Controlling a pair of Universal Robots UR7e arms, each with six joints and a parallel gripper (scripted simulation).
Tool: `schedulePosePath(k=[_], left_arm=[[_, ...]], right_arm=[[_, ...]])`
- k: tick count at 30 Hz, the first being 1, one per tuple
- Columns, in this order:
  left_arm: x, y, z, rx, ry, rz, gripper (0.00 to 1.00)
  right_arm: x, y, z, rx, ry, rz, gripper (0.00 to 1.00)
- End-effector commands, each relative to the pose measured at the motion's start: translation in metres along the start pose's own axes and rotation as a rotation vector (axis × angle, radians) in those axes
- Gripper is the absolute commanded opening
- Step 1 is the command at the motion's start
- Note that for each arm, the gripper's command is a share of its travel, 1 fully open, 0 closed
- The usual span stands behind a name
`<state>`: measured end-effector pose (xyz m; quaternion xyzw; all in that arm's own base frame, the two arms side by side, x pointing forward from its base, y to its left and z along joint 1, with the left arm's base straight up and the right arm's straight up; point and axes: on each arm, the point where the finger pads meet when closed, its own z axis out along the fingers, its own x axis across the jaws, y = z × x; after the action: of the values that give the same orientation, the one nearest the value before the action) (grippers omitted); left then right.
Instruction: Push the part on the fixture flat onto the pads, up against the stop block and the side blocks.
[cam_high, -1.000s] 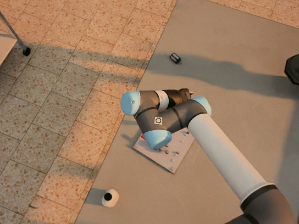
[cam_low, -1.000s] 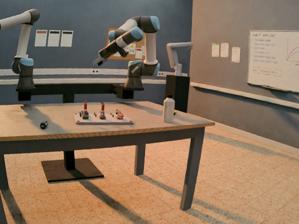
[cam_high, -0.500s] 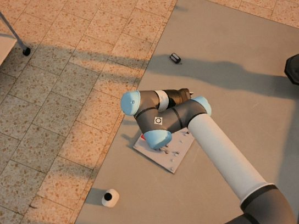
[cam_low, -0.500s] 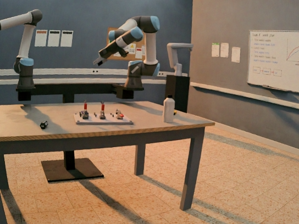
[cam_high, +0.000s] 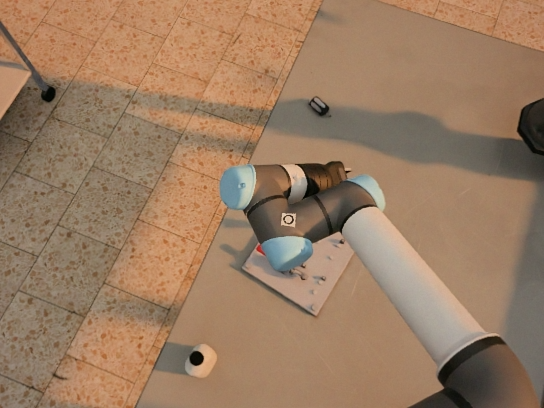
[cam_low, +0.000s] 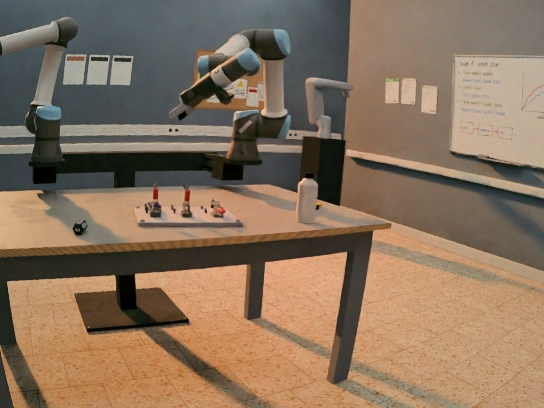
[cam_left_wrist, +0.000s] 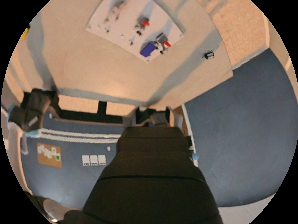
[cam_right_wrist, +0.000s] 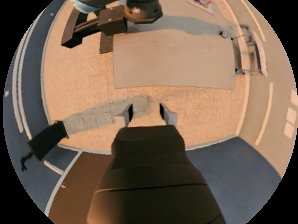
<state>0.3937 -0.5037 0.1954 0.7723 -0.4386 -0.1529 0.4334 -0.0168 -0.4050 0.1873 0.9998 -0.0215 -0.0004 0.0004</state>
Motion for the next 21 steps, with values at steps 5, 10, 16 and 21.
schedulePosePath(k=[5,10,16,21], left_arm=[[-0.008,-0.024,0.044,0.164,-0.115,0.122,1.00],[-0.009,-0.033,0.058,0.229,-0.158,0.174,1.00],[-0.010,-0.048,0.079,0.340,-0.231,0.265,1.00],[-0.010,-0.057,0.092,0.417,-0.280,0.331,1.00]], right_arm=[[-0.001,-0.001,0.000,0.001,0.001,0.001,1.00],[-0.001,-0.001,0.000,0.001,0.001,0.001,1.00],[-0.001,-0.001,0.000,0.001,0.001,0.001,1.00],[-0.001,-0.001,0.000,0.001,0.001,0.001,1.00]])
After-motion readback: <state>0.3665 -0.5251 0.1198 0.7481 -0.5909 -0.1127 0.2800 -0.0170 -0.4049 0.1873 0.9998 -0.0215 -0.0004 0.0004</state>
